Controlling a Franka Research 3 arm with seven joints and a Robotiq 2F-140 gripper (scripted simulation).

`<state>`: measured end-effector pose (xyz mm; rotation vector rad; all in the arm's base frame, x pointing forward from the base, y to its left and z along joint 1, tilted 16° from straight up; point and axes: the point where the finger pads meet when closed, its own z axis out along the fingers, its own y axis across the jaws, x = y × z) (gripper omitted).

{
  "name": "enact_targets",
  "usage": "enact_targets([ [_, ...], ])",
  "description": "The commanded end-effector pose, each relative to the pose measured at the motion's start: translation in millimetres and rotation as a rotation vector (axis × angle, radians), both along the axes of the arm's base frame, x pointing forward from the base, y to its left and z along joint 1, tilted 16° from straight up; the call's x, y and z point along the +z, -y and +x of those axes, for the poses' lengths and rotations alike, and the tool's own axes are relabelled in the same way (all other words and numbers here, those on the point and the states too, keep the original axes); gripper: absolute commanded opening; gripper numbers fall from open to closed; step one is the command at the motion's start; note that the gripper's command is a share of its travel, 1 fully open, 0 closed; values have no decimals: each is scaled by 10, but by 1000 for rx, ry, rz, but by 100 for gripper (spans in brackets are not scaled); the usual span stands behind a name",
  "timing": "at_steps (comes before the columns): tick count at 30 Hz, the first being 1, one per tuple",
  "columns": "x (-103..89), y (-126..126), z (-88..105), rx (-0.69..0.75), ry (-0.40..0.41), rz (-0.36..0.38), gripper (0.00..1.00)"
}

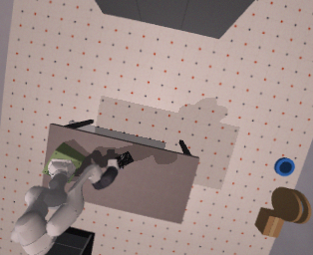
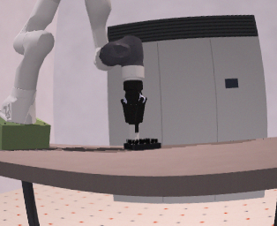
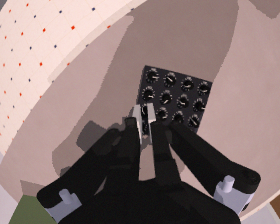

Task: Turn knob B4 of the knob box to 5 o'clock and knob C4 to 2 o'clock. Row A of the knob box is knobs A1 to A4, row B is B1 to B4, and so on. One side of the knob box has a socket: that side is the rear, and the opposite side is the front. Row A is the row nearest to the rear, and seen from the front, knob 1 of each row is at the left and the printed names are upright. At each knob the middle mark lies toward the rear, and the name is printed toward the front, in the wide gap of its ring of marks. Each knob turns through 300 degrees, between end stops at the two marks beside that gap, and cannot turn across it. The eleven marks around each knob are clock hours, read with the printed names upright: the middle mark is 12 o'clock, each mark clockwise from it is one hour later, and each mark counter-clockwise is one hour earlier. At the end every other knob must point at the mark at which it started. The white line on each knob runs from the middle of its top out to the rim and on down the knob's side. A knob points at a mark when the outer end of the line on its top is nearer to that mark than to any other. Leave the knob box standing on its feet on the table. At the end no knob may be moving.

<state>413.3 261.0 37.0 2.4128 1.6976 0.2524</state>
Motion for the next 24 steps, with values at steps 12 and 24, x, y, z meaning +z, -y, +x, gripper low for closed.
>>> enact_targets([
  [12, 1, -11, 9, -231, 35, 53, 5],
  [24, 1, -11, 9, -259, 36, 60, 5],
])
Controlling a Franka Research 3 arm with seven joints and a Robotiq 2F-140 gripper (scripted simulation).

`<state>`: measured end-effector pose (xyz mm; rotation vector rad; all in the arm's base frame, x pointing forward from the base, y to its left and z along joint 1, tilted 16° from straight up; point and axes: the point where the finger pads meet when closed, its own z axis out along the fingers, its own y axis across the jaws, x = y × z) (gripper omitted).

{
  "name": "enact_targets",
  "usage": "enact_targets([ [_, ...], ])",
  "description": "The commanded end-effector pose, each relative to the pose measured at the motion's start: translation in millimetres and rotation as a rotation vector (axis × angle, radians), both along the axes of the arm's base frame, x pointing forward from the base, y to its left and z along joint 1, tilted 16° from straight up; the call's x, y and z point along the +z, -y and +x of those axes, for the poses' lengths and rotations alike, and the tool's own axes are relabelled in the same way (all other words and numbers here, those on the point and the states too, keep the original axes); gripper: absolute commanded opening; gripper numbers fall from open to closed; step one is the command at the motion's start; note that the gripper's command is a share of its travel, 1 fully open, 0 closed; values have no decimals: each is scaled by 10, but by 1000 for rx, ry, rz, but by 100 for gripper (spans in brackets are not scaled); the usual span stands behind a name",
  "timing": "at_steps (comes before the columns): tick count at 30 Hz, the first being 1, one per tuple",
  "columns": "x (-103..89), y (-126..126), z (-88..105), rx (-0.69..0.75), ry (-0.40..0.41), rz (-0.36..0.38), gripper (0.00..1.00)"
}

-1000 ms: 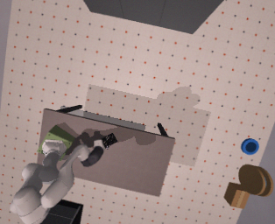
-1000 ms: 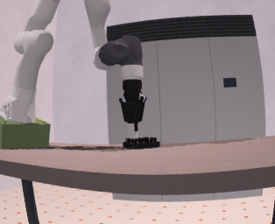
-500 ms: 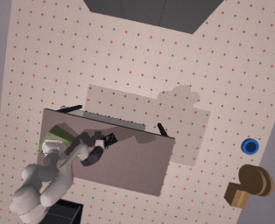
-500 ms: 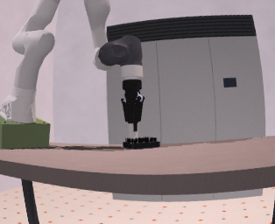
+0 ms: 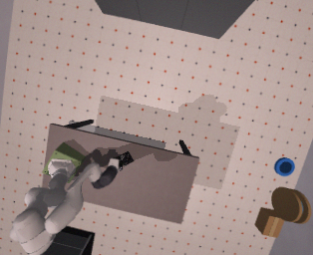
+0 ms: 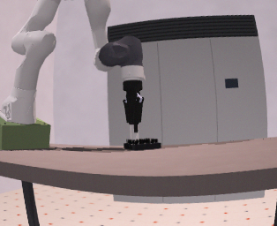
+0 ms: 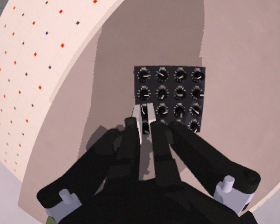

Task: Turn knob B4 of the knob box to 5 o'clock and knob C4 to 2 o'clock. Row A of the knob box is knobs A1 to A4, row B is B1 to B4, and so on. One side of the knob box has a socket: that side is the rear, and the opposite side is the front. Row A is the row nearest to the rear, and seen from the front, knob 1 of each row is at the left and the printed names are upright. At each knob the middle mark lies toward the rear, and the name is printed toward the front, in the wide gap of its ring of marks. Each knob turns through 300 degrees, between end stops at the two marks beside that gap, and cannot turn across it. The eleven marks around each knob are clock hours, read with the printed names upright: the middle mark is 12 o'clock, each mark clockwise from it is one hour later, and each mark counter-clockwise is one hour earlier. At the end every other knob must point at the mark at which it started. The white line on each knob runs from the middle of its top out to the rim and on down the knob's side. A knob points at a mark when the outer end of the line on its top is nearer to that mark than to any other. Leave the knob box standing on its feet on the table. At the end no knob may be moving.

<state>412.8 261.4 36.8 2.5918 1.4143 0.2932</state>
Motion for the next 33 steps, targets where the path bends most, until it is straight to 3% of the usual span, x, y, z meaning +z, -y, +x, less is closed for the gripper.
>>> enact_targets([
  [1, 4, -8, 14, -39, 11, 12, 5],
  [13, 4, -8, 14, -40, 11, 12, 5],
  [14, 4, -8, 14, -40, 11, 12, 12],
  [33, 4, -8, 14, -40, 11, 12, 12],
])
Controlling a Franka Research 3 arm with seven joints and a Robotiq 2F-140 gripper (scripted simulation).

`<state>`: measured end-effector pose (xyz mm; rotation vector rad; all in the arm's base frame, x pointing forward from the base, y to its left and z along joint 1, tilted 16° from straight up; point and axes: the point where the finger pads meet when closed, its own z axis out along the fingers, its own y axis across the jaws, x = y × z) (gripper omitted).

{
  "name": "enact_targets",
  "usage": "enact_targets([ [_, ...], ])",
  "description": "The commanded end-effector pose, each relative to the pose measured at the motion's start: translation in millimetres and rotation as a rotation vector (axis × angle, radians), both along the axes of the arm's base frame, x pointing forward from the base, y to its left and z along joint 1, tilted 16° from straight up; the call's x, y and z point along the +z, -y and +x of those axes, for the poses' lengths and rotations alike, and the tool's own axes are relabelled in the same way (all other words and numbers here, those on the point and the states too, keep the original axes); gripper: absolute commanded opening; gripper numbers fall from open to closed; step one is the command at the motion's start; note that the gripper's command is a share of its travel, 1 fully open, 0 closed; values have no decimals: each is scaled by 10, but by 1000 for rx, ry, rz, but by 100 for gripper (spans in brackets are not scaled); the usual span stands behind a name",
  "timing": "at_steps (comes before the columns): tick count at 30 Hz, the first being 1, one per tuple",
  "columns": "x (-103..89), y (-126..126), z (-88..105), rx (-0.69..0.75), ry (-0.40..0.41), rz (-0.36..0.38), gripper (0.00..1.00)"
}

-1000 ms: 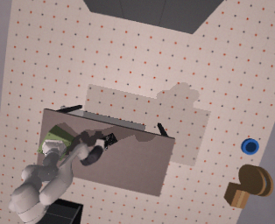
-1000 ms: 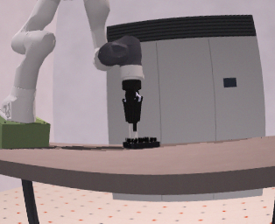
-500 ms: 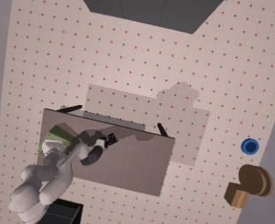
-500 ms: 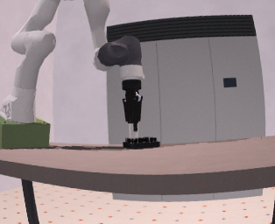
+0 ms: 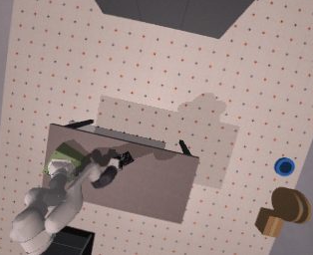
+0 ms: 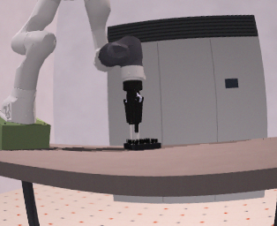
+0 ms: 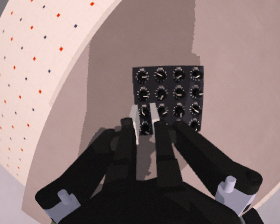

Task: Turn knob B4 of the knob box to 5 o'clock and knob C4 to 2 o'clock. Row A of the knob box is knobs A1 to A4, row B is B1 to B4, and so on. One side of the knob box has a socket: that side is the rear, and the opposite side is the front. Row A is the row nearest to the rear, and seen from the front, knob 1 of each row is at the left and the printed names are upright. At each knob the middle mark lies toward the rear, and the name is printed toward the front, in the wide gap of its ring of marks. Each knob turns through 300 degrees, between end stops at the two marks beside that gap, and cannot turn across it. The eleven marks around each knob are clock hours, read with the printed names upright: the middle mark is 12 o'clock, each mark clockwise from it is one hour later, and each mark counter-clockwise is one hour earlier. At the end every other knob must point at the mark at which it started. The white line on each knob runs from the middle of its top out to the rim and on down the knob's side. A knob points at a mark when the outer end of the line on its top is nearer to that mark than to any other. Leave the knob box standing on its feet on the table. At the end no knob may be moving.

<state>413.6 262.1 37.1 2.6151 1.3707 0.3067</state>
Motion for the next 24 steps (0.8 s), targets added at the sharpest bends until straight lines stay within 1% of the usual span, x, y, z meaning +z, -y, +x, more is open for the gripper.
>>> enact_targets([
  [1, 0, 0, 6, -8, 3, 3, 12],
  [8, 38, -3, -4, -8, 3, 3, 12],
  [16, 238, -14, -59, -8, 3, 3, 12],
  [18, 238, -14, -59, -8, 3, 3, 12],
  [24, 353, -21, -90, -8, 3, 3, 12],
])
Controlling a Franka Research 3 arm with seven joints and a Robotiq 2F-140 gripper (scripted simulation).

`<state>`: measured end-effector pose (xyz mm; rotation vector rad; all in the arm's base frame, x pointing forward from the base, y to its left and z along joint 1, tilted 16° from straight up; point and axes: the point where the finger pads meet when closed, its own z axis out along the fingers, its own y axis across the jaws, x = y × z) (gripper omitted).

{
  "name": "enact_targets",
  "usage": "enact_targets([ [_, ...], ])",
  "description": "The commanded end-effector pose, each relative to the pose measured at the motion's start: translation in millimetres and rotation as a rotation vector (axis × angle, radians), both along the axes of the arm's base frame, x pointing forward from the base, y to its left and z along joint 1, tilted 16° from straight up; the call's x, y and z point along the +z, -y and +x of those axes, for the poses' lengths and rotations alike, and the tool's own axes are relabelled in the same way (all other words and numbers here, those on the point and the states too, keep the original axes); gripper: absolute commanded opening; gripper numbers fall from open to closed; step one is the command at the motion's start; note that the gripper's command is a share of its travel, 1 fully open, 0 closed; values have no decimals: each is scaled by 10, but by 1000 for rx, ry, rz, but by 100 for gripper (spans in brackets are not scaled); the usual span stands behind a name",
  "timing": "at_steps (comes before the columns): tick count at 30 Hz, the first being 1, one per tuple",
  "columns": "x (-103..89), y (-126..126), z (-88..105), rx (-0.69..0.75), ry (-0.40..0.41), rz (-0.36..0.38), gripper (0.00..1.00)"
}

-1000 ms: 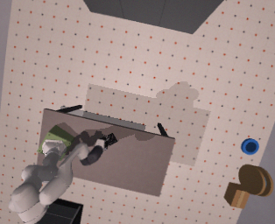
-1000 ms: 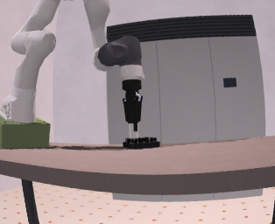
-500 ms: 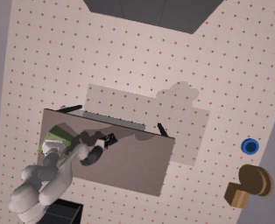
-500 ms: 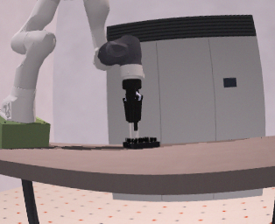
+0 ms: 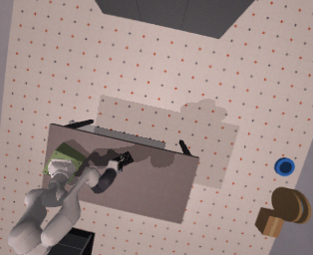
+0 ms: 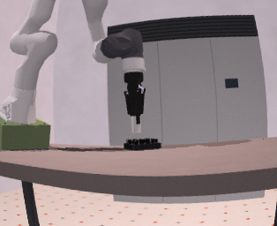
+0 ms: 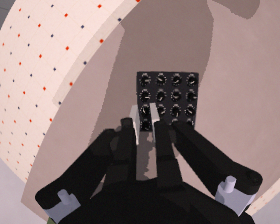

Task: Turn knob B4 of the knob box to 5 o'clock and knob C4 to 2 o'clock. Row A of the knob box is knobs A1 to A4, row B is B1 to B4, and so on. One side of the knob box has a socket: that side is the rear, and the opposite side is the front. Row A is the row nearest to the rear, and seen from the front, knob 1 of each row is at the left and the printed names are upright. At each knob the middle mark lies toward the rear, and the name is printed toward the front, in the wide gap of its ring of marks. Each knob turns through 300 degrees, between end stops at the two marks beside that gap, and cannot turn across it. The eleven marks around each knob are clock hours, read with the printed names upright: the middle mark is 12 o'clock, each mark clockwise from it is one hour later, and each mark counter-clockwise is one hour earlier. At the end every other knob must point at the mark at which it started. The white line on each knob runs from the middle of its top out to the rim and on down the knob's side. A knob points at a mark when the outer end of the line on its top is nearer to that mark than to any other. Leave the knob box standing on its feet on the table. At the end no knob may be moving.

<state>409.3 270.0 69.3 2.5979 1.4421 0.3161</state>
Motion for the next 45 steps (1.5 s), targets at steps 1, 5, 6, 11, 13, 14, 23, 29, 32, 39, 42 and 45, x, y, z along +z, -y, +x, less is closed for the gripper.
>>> enact_targets([
  [1, 38, 58, -49, -57, 8, -11, 12],
  [5, 44, 57, -51, -57, 8, -11, 12],
  [6, 44, 57, -51, -57, 8, -11, 12],
  [11, 44, 57, -51, -57, 8, -11, 12],
  [13, 44, 57, -51, -57, 8, -11, 12],
  [14, 44, 57, -51, -57, 8, -11, 12],
  [23, 254, -164, 16, -70, 6, -4, 12],
  [29, 257, -167, 16, -70, 6, -4, 12],
  [32, 257, -167, 16, -70, 6, -4, 12],
  [39, 257, -167, 16, -70, 6, -4, 12],
  [42, 257, -167, 16, -70, 6, -4, 12],
  [45, 257, -167, 16, -70, 6, -4, 12],
])
